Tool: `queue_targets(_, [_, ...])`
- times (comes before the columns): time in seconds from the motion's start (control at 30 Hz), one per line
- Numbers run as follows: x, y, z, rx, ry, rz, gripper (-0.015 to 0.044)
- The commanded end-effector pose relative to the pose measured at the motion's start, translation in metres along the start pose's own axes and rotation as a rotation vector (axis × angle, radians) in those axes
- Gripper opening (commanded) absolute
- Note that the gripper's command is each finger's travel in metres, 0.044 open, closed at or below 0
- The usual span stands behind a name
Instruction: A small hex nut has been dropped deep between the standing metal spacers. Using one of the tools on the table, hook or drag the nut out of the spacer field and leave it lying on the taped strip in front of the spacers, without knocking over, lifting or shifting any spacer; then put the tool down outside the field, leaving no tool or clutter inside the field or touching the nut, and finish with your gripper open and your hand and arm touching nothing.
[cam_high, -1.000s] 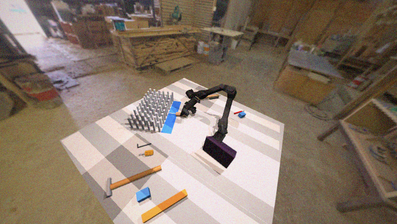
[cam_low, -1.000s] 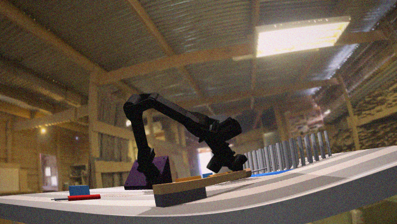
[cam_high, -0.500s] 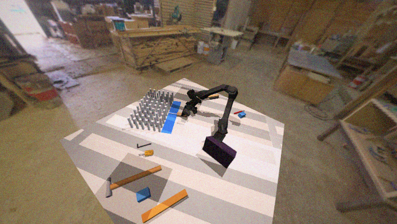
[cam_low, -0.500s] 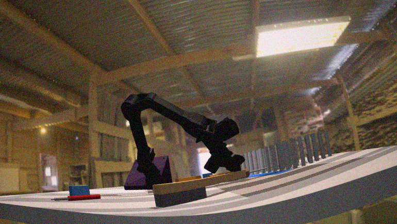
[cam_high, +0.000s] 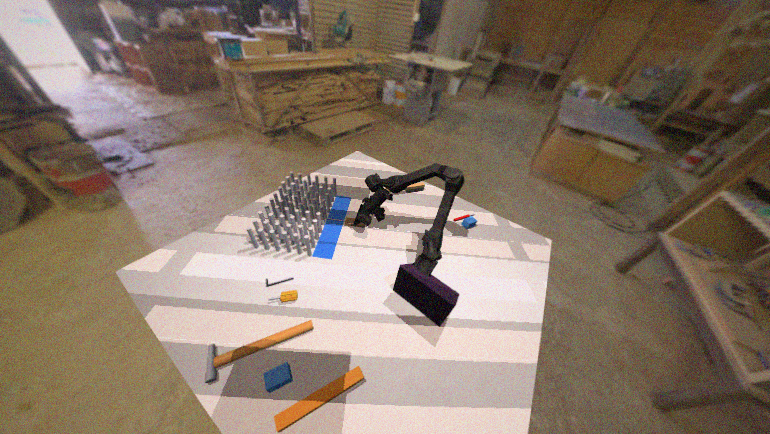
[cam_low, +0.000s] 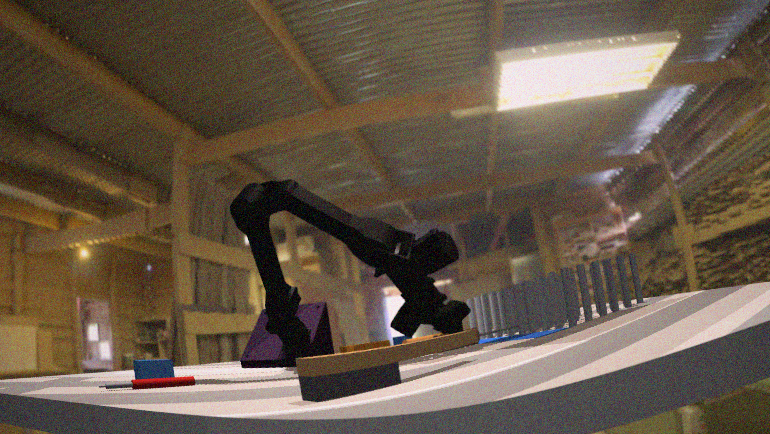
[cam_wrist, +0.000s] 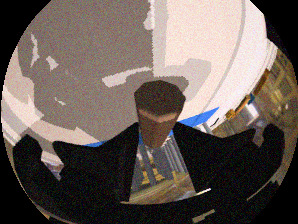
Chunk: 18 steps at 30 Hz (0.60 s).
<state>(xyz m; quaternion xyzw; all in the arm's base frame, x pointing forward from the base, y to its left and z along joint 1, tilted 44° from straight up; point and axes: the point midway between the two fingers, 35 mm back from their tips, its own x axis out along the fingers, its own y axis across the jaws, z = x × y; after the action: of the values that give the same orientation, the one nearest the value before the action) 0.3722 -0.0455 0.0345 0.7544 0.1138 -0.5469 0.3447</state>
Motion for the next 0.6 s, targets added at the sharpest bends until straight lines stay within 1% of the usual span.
queue_targets(0.0, [-0.0023, -0.0013, 0.0029, -0.006, 0.001, -0.004, 0.0])
queue_targets(0.57, [-0.0086, -0.0013, 0.0124, -0.007, 0.0, -0.004, 0.0])
